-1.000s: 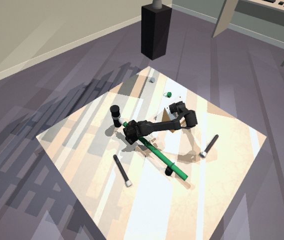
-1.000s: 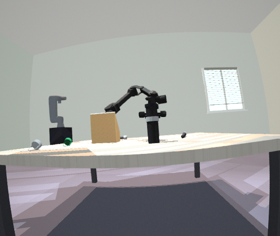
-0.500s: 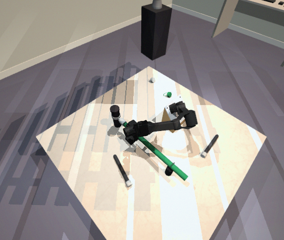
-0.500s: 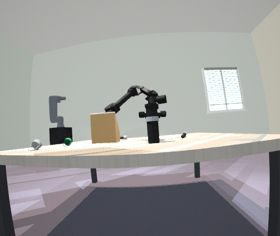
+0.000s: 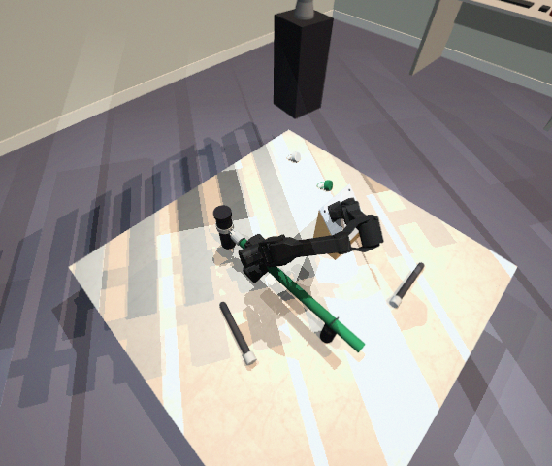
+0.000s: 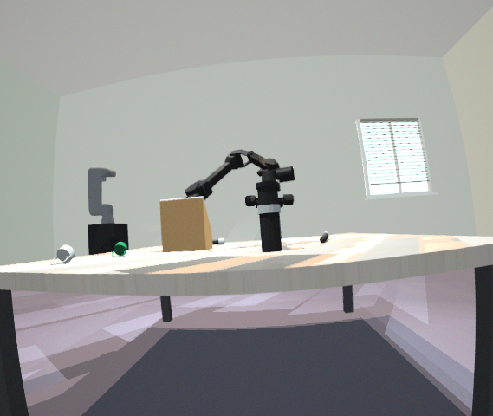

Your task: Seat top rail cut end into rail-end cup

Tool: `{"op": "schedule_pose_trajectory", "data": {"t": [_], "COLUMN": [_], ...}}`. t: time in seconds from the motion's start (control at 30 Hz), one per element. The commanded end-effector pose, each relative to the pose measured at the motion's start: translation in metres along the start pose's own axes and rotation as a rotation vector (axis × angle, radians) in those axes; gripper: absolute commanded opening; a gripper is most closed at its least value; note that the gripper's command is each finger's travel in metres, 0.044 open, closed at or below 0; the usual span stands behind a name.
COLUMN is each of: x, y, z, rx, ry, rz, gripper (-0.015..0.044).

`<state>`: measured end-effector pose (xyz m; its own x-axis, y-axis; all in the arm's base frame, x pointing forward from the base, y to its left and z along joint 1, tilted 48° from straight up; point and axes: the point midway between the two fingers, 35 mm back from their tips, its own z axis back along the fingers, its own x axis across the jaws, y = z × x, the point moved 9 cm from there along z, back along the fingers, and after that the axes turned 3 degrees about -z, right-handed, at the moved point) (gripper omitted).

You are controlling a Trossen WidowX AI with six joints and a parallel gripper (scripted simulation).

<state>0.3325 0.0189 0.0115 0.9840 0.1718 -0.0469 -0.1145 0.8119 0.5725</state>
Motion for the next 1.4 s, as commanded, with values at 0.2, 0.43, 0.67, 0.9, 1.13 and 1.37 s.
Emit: {"op": "schedule_pose_trajectory", "data": {"t": [0.2, 0.43, 0.67, 0.9, 1.13, 1.37], "x": [0.0013, 0.0015, 0.0017, 0.0019, 0.0016, 0.0019], "y": [-0.0040, -0.0050, -0.0062, -0.0074, -0.0025, -0.0057], "z": [0.0048, 0.0057, 0.0065, 0.0073, 0.0036, 0.0039], "rx": [-0.009, -0.011, -0.011, -0.012, -0.001, -0.002], "ry": [-0.008, -0.009, -0.009, -0.009, 0.000, 0.000], "rz": [0.000, 0.001, 0.001, 0.001, 0.006, 0.006], "gripper": [0.0000, 0.0000, 0.0000, 0.0000, 0.0000, 0.0000]}}
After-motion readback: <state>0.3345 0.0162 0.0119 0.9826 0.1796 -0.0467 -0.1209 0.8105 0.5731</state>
